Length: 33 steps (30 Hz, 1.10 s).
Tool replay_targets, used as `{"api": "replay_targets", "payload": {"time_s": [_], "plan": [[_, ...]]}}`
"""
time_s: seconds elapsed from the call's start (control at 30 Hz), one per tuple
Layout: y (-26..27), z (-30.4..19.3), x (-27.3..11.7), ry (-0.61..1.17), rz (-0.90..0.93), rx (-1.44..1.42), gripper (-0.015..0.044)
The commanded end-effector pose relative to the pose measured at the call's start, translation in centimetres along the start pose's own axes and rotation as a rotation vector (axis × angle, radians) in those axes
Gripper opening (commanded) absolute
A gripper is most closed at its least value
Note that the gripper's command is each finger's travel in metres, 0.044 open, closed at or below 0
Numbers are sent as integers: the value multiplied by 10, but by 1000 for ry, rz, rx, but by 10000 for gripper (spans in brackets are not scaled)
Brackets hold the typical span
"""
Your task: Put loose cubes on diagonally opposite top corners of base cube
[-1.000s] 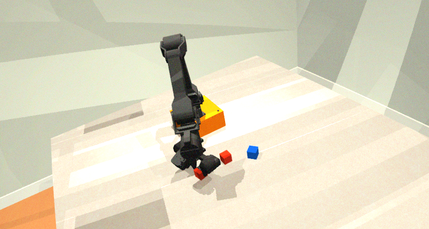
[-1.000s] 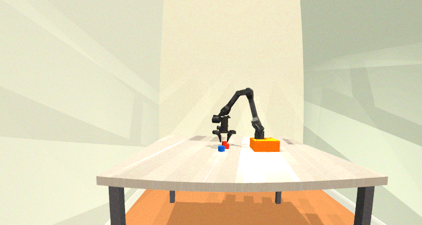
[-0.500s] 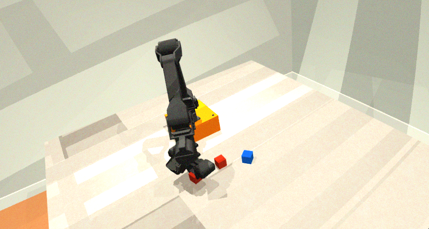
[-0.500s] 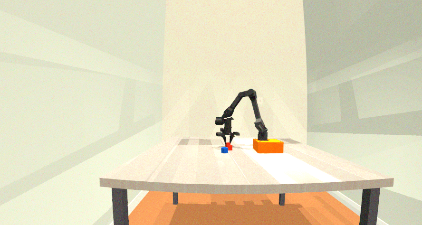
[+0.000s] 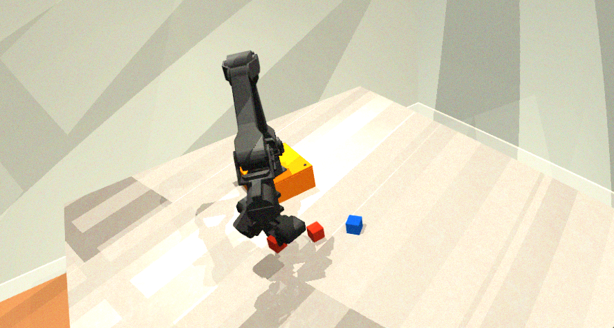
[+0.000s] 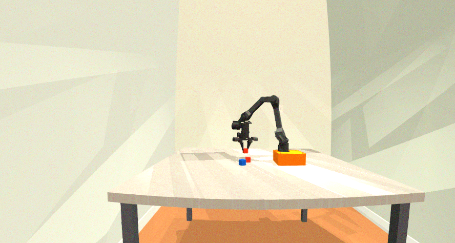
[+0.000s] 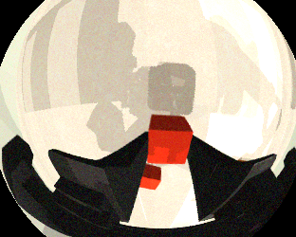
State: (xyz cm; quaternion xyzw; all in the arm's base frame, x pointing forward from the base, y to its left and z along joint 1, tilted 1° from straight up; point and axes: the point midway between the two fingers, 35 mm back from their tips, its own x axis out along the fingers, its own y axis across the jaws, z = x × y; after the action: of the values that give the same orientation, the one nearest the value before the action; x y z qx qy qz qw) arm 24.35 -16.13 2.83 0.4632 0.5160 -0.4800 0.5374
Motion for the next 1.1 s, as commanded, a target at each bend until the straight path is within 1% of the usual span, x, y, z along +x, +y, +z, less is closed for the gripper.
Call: {"api": "replay_targets", "payload": {"time_s": [0.0, 0.47, 0.6, 1.07], "plan": [[2, 1, -14, -2, 7, 0, 105], [-1, -2, -60, -2, 7, 0, 105], [-2, -3, -64, -2, 7, -6, 105], [26, -33, -57, -1, 14, -505, 105]]}}
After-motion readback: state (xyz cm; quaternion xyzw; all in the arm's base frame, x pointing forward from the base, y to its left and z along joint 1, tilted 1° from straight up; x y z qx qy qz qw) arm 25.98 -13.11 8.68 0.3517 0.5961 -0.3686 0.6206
